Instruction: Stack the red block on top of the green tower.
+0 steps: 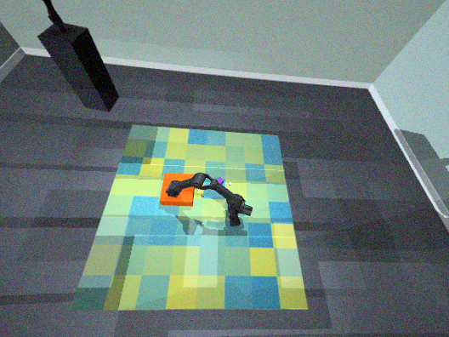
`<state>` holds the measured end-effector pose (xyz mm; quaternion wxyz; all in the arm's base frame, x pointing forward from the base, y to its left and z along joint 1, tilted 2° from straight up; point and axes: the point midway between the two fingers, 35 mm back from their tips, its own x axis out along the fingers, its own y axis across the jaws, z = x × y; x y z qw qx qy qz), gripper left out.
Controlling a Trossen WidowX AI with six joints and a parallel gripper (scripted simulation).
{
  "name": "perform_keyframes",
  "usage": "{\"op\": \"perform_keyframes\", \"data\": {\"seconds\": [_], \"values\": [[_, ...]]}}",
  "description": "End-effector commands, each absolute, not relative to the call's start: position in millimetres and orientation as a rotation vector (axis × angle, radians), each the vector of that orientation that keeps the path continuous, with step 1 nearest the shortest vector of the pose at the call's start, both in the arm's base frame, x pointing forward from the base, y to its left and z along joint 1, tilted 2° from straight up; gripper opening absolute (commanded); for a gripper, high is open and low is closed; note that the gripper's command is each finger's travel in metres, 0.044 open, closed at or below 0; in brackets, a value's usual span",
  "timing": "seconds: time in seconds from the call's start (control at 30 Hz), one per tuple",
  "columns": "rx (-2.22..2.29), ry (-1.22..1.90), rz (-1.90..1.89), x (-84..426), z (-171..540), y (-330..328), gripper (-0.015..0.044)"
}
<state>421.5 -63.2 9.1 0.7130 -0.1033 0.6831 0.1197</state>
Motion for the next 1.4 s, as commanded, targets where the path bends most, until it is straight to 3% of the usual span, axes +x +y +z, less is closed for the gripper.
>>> {"op": "perform_keyframes", "data": {"seconds": [0.0,0.57,1.13,1.37], "values": [[-0.23,1.516,0.258,421.5,8.6,-63.9,0.0],[-0.23,1.516,0.258,421.3,14.1,-64.3,0.0],[-0.229,1.514,0.265,421.5,8.9,-63.2,0.044],[-0.229,1.514,0.265,421.5,8.9,-63.2,0.044]]}}
